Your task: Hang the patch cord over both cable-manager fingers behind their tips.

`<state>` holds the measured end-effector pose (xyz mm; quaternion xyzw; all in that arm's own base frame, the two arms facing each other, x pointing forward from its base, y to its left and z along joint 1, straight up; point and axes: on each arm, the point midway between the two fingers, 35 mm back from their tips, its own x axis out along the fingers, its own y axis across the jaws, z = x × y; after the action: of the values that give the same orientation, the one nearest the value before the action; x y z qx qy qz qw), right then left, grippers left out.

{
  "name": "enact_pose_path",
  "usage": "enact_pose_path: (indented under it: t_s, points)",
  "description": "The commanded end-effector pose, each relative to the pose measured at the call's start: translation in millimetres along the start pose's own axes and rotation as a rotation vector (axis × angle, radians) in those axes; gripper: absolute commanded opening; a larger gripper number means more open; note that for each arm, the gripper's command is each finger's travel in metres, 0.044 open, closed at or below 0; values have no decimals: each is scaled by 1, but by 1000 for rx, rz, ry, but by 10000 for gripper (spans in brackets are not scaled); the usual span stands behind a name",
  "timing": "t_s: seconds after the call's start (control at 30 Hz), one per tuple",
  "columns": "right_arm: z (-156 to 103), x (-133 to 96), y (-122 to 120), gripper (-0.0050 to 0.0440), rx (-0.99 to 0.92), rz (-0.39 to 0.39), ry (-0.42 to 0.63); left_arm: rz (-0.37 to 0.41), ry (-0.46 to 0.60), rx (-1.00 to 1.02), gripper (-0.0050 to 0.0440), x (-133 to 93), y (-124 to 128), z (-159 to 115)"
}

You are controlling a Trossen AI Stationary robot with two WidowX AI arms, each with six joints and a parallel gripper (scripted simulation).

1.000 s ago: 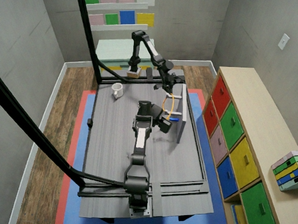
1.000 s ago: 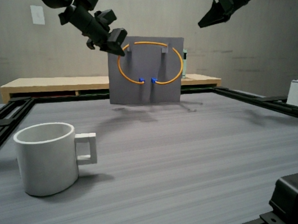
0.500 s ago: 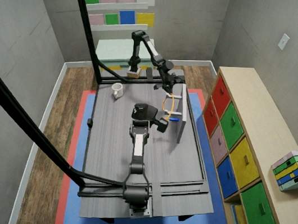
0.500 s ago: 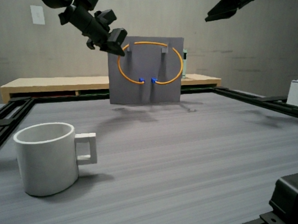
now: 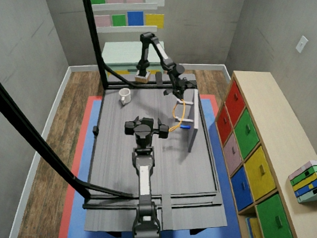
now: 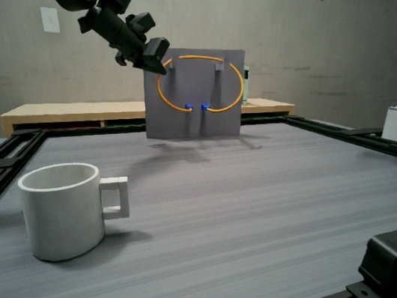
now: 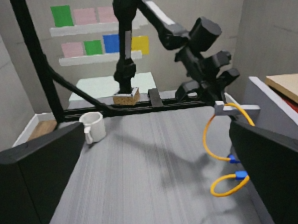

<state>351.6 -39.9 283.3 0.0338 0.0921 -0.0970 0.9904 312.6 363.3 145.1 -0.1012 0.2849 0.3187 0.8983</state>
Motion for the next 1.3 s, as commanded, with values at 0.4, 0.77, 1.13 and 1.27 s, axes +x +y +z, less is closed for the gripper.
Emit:
enact_pose_path:
  t_s: [0.4,0.77,1.13,1.27]
  points:
    - [29,-49,34,440,-63,197,-235,3,-41,9,25,-9,1,15]
    - [29,-49,34,440,-63,197,-235,3,-36,10,25,-18,7,6]
    - [29,-49,34,440,-63,197,-235,4,-32,7,73,-17,8,5]
    - [29,-49,34,440,-63,197,-235,4,-32,7,169,-17,8,5]
